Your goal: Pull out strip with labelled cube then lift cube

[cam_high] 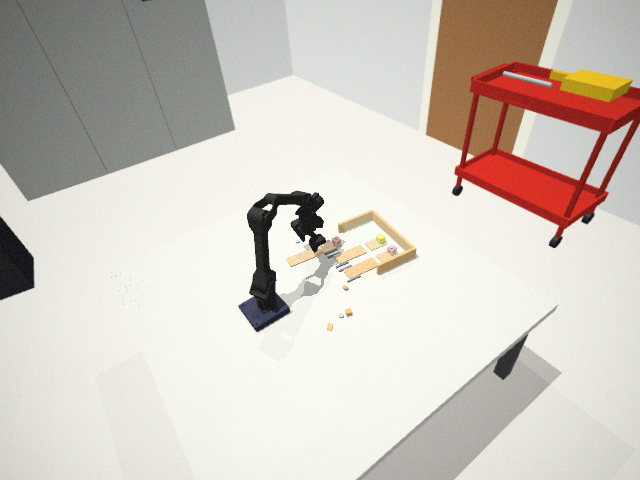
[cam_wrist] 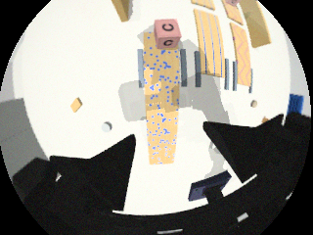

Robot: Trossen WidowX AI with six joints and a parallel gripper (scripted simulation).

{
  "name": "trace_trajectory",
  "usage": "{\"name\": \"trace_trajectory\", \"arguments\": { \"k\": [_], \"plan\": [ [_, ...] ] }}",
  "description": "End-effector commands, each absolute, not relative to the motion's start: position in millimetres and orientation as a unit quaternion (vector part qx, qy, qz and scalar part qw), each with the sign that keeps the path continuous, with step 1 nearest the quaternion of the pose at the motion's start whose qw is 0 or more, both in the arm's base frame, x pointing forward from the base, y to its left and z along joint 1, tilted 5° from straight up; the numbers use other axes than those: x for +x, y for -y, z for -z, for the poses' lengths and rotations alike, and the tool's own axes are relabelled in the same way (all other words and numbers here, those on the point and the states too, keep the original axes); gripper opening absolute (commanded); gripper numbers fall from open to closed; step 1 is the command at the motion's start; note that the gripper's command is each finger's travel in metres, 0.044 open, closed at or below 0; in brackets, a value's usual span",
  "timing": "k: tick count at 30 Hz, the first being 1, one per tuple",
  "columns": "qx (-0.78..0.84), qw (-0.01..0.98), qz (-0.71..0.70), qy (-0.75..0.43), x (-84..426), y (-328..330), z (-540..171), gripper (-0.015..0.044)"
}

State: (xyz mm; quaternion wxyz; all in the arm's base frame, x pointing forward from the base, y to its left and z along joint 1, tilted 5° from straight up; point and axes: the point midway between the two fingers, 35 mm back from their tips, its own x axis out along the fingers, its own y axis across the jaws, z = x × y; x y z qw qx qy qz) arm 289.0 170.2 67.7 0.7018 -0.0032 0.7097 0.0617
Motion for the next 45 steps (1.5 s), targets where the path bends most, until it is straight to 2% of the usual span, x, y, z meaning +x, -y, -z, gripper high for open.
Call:
{"name": "trace_trajectory", "arguments": {
  "k": [1,36,43,45],
  "plan": [
    [-0.004,0.702,-0.064,-0.709,304,-169,-70,0.0440],
    [-0.005,0.705,-0.064,-0.706,421,-160,-84,0.0440],
    [-0.005,0.705,-0.064,-0.706,422,-161,-76,0.0256],
    [-0.005,0.705,-0.064,-0.706,422,-161,-72,0.0250]
  ]
}}
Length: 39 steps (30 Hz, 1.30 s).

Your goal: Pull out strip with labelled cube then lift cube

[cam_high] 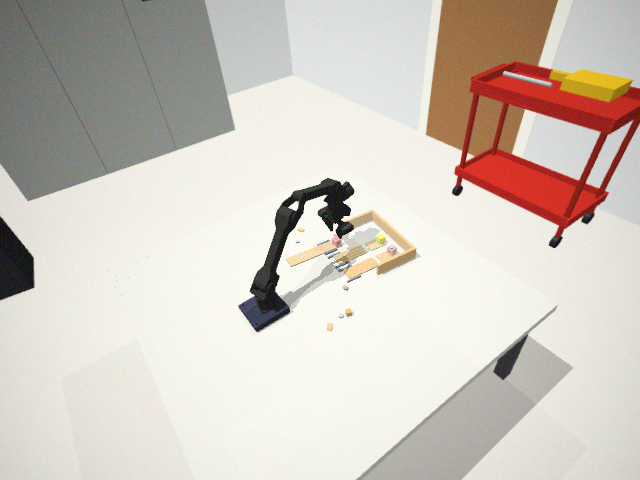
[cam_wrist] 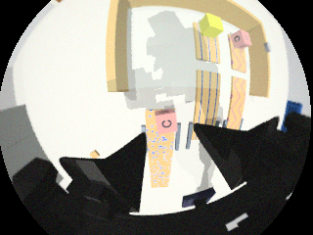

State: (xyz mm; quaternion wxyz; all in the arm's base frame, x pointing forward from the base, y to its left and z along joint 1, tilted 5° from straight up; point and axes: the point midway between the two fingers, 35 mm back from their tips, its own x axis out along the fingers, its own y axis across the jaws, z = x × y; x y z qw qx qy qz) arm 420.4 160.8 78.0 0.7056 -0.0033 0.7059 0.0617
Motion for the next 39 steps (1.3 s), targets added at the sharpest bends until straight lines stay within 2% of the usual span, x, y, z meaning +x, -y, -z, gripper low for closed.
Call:
{"name": "trace_trajectory", "arguments": {
  "k": [1,30,34,39],
  "plan": [
    [-0.005,0.705,-0.064,-0.706,422,-162,-71,0.0250],
    [-0.005,0.705,-0.064,-0.706,420,-165,-29,0.0250],
    [-0.006,0.705,-0.064,-0.707,420,-165,-32,0.0145],
    [-0.006,0.705,-0.064,-0.707,420,-165,-32,0.0112]
  ]
}}
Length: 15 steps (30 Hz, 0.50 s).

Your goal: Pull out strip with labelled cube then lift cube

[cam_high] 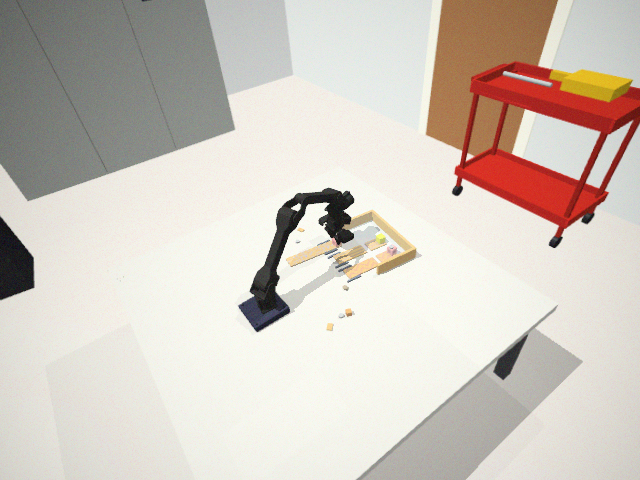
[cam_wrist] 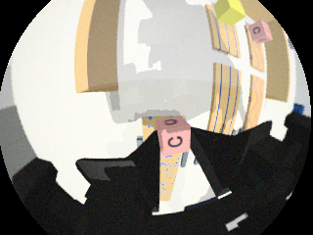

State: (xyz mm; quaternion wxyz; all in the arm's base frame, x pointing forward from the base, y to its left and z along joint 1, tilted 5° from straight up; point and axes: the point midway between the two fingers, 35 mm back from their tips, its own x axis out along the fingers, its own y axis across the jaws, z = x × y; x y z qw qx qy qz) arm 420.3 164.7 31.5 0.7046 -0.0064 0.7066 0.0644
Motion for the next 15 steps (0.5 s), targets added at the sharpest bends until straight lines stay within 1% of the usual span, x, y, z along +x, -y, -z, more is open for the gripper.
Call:
{"name": "trace_trajectory", "arguments": {
  "k": [1,3,6,7,15],
  "plan": [
    [-0.006,0.705,-0.064,-0.707,420,-165,-32,0.0105],
    [-0.006,0.705,-0.064,-0.707,420,-165,-32,0.0092],
    [-0.006,0.705,-0.064,-0.707,420,-165,-32,0.0013],
    [-0.006,0.705,-0.064,-0.707,418,-164,-34,0.0000],
    [-0.006,0.704,-0.064,-0.707,394,-152,-54,0.0000]
  ]
}}
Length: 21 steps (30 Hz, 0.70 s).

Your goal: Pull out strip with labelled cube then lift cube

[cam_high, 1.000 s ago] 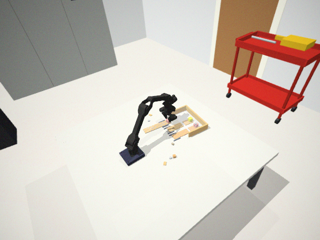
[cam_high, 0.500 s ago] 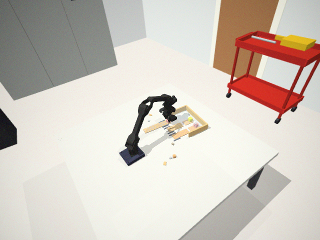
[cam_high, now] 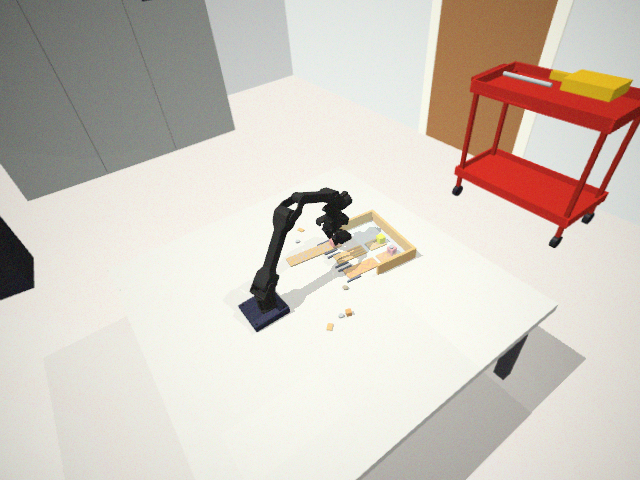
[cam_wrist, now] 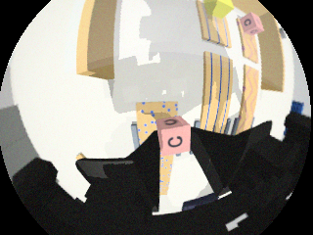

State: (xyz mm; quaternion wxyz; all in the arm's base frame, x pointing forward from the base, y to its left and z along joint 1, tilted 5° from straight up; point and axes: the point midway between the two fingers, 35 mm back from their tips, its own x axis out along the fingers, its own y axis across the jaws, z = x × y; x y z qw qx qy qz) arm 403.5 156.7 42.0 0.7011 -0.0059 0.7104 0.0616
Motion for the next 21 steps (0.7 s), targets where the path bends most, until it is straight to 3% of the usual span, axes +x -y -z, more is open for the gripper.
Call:
{"name": "trace_trajectory", "arguments": {
  "k": [1,21],
  "plan": [
    [-0.006,0.704,-0.064,-0.707,391,-151,-56,0.0000],
    [-0.002,0.703,-0.061,-0.709,339,-128,-73,0.0000]
  ]
}}
